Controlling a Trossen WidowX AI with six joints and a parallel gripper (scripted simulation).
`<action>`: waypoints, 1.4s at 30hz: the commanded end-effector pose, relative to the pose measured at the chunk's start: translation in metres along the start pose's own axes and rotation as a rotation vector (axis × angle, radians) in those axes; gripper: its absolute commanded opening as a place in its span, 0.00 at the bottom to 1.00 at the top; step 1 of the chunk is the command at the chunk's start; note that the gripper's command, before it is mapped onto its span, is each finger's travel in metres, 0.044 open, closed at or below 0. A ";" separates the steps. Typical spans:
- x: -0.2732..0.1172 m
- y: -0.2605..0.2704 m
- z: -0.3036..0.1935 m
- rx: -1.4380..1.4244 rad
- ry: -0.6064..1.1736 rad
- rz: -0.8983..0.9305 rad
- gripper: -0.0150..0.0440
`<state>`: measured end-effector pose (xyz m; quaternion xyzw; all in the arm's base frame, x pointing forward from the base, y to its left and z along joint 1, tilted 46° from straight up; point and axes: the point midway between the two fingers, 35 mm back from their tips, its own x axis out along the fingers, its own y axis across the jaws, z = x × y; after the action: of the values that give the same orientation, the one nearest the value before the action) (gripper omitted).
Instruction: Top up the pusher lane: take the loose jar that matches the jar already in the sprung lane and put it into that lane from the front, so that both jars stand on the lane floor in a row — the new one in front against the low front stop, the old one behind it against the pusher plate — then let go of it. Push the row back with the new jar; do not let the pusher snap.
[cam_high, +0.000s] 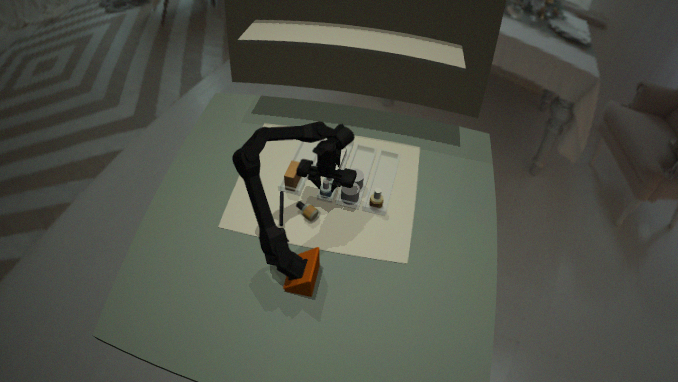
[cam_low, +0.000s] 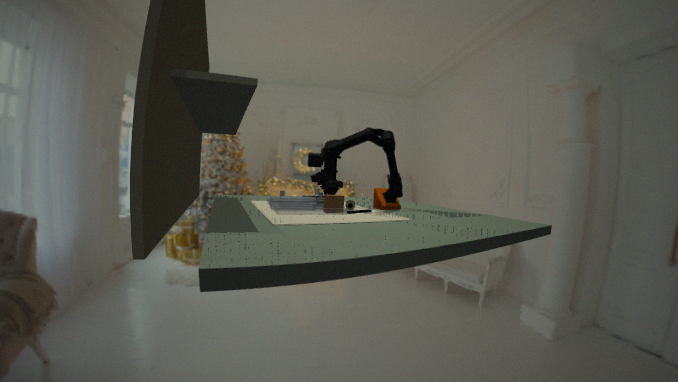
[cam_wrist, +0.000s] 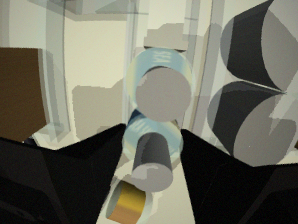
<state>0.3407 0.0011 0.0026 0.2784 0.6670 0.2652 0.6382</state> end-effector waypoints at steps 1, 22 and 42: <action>0.000 0.000 -0.001 -0.003 0.001 0.003 0.25; -0.012 -0.001 0.000 -0.003 0.001 0.002 0.74; -0.022 -0.002 -0.038 -0.001 0.002 0.001 0.74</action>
<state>0.3161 -0.0174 0.0203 0.2791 0.6639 0.2651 0.6411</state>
